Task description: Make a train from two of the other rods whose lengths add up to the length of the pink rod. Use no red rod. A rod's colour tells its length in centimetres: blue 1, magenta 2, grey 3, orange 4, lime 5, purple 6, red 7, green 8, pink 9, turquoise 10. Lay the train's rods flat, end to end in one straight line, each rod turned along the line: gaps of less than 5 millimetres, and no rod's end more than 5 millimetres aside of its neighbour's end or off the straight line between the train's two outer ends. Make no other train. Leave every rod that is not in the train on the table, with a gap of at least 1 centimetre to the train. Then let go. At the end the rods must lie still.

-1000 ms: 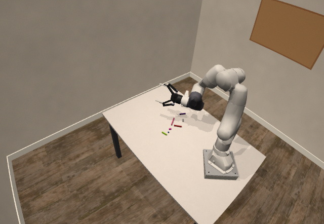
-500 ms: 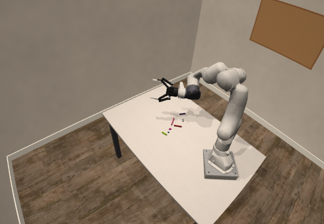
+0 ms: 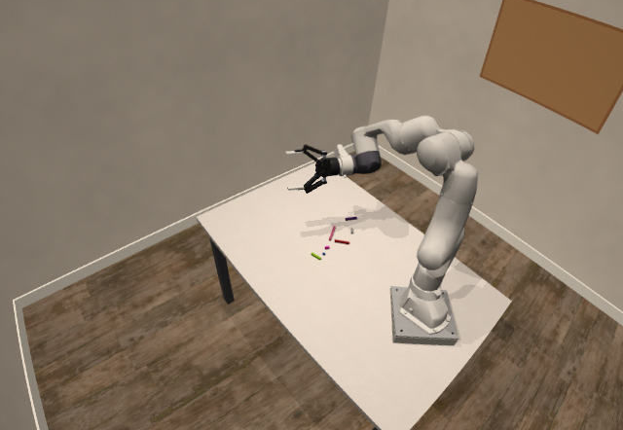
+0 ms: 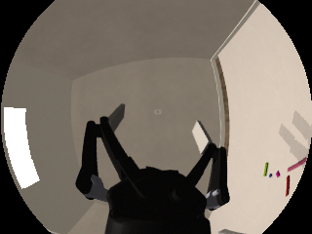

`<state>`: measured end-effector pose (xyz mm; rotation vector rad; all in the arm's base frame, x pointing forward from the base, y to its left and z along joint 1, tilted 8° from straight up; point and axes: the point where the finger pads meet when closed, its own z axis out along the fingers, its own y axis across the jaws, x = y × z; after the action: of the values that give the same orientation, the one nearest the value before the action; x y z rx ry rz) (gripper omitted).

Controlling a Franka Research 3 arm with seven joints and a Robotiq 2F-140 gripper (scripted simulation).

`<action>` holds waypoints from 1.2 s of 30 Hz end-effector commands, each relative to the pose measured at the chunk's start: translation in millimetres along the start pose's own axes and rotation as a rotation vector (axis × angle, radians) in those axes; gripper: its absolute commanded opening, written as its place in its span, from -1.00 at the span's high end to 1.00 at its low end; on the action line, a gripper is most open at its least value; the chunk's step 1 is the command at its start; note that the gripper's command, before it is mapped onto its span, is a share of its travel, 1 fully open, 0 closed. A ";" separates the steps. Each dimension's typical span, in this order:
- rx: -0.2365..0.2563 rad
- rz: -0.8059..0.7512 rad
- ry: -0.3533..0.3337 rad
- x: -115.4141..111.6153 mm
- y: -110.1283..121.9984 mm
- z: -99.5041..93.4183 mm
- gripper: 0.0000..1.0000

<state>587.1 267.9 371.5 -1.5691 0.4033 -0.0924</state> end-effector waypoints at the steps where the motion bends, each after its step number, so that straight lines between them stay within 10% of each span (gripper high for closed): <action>1: -0.079 0.116 -0.085 -17.3 0.6 3.4 -1.00; 13: -0.250 0.131 -0.175 -37.1 4.5 -1.3 -1.00; 26: -0.542 0.155 -0.221 -48.9 16.2 -29.1 -1.00; 36: -0.577 0.157 -0.219 -48.8 17.4 -33.7 -1.00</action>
<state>531.4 251.3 368.4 -2.0745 0.3305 0.2833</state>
